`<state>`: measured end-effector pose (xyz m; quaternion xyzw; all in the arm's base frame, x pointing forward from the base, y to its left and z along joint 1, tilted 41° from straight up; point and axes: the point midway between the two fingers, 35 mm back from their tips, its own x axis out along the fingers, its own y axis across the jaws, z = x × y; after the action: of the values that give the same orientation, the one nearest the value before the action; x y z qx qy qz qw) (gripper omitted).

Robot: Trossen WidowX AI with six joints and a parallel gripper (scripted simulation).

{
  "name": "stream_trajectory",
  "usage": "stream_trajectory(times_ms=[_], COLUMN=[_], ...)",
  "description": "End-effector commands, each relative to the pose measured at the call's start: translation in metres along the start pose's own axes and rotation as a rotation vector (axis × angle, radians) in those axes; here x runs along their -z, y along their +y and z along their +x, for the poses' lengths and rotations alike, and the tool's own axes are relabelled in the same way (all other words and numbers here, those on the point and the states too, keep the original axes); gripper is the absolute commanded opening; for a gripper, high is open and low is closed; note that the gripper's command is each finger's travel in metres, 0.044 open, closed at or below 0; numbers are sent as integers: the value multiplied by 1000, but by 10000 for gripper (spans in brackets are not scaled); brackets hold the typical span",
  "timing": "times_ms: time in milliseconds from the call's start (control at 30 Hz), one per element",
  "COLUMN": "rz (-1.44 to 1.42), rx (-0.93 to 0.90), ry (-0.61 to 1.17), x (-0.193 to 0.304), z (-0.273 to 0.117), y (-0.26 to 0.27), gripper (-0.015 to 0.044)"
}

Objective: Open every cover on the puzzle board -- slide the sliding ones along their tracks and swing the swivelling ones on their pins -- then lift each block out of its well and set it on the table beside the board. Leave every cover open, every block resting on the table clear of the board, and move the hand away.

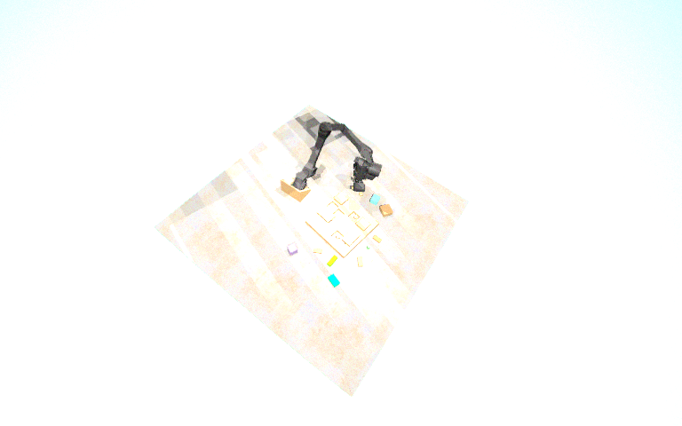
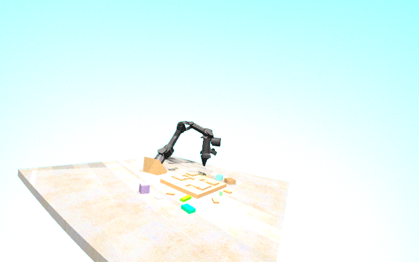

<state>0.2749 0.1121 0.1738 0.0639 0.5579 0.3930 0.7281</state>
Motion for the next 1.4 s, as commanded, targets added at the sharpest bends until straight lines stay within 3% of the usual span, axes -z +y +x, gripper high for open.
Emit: stream_trajectory(times_ms=[0, 133, 1233, 1367], rz=[112, 208, 850, 678], rx=[-4, -5, 40, 34], ry=[3, 2, 10, 14], x=[-1, -2, 44, 51], z=[1, 2, -2, -2], y=[-19, -37, -216, -228], gripper=[99, 0, 0, 0])
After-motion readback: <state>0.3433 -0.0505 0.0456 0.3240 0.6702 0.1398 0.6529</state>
